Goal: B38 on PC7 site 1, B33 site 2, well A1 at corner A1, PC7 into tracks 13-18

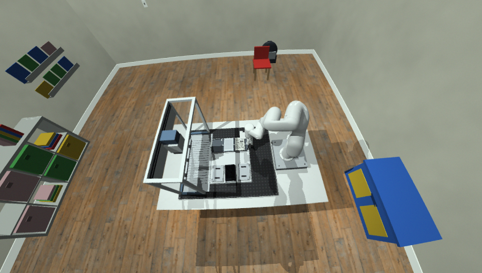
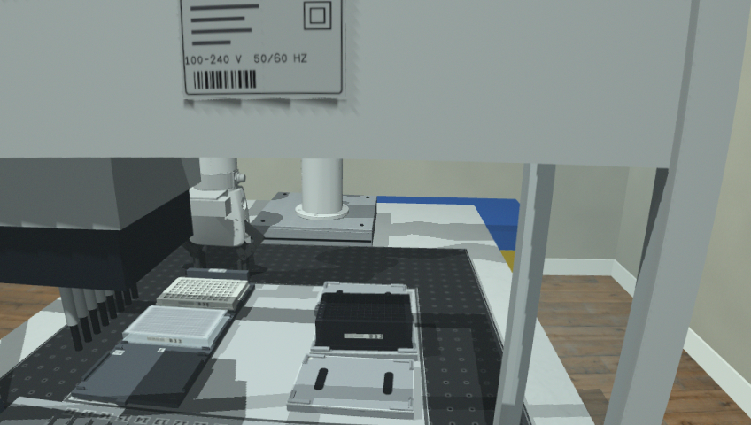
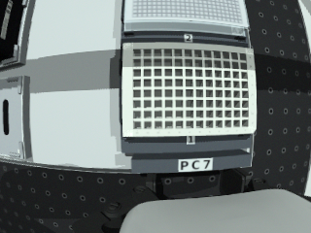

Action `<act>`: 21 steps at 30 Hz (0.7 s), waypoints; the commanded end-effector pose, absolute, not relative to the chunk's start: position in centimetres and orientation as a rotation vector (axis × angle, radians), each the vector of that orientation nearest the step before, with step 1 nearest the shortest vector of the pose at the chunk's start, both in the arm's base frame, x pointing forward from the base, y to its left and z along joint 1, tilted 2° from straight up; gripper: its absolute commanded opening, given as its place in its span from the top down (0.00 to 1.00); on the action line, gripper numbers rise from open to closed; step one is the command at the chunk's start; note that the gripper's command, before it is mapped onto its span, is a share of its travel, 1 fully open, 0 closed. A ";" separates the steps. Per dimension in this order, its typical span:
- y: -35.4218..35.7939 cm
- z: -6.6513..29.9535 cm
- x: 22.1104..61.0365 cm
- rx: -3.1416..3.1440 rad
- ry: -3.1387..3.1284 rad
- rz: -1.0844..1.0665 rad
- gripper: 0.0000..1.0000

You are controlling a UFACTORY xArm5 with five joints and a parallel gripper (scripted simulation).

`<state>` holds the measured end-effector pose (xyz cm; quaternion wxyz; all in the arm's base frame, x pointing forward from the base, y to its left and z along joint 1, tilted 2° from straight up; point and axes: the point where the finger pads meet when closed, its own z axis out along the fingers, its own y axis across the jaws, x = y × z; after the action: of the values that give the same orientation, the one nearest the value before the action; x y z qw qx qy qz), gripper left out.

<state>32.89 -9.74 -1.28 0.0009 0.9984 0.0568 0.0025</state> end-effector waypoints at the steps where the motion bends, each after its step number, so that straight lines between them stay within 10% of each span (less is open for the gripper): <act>1: -9.8 -1.1 33.5 3.155 0.180 0.032 0.19; 21: -9.6 -1.1 35.2 3.155 0.180 0.032 0.19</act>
<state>34.91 -9.55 -1.18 0.0015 0.9984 0.0570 0.0044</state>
